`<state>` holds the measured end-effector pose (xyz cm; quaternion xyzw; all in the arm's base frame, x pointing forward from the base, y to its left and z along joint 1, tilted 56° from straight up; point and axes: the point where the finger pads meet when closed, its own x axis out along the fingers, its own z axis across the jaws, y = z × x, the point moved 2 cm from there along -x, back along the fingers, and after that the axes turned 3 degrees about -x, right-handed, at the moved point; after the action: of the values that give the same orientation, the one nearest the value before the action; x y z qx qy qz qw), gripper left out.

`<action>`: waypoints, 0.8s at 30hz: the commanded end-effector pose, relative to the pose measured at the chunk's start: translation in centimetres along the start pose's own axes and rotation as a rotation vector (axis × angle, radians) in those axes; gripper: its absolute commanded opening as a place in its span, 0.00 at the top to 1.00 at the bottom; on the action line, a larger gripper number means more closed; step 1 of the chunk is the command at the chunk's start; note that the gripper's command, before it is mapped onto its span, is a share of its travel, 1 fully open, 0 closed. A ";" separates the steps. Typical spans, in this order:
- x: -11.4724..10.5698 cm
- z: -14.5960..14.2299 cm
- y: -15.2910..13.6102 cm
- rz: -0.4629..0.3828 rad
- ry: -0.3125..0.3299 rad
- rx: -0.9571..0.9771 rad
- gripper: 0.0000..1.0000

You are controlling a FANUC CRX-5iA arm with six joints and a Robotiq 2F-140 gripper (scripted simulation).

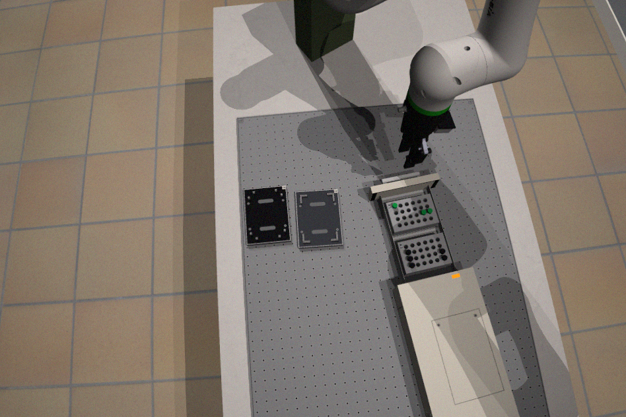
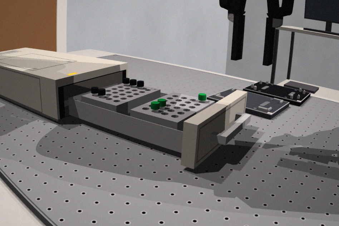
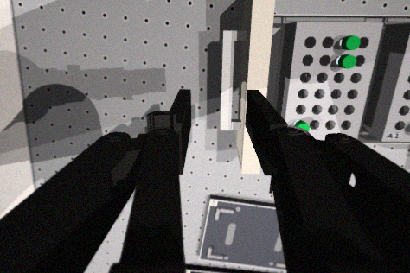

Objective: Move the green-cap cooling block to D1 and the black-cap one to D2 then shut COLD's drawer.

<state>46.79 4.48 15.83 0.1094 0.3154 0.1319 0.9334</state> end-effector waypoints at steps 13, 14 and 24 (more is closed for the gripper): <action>-0.6 4.1 -0.1 -0.025 -0.005 0.000 0.34; -0.6 4.1 -0.1 -0.025 -0.005 0.000 0.34; -0.5 8.0 -0.3 -0.025 -0.005 0.000 0.34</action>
<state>50.60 3.35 21.35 0.1045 0.3135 0.1145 0.9369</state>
